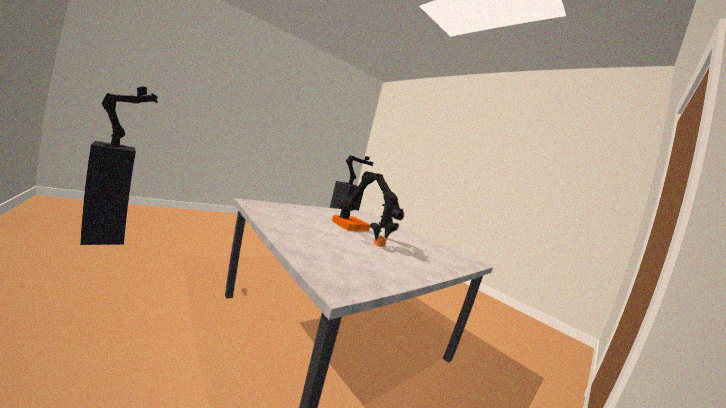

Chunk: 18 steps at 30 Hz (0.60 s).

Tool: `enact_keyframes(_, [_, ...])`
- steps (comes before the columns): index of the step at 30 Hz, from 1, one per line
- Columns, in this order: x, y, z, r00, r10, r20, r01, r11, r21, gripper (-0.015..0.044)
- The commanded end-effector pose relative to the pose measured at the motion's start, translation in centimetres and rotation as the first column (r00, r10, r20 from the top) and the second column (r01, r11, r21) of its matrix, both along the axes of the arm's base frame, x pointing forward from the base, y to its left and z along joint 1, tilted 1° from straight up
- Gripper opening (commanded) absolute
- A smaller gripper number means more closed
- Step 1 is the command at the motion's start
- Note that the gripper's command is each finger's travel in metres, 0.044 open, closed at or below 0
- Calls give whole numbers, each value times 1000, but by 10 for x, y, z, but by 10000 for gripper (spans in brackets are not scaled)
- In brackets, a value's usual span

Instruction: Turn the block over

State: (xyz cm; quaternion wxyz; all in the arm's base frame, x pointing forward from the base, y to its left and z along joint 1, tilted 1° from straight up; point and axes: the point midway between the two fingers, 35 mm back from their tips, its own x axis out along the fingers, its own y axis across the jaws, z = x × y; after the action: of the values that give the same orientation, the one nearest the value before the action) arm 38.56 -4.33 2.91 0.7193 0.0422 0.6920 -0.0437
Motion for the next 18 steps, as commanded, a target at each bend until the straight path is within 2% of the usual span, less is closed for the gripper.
enact_keyframes(1, [-1,1,-4,1000,-2,-8,2,1000,4,282])
enact_keyframes(2, [-1,1,-4,1000,-2,-8,2,1000,4,256])
enact_keyframes(18, [-1,1,-4,1000,-2,-8,2,1000,4,150])
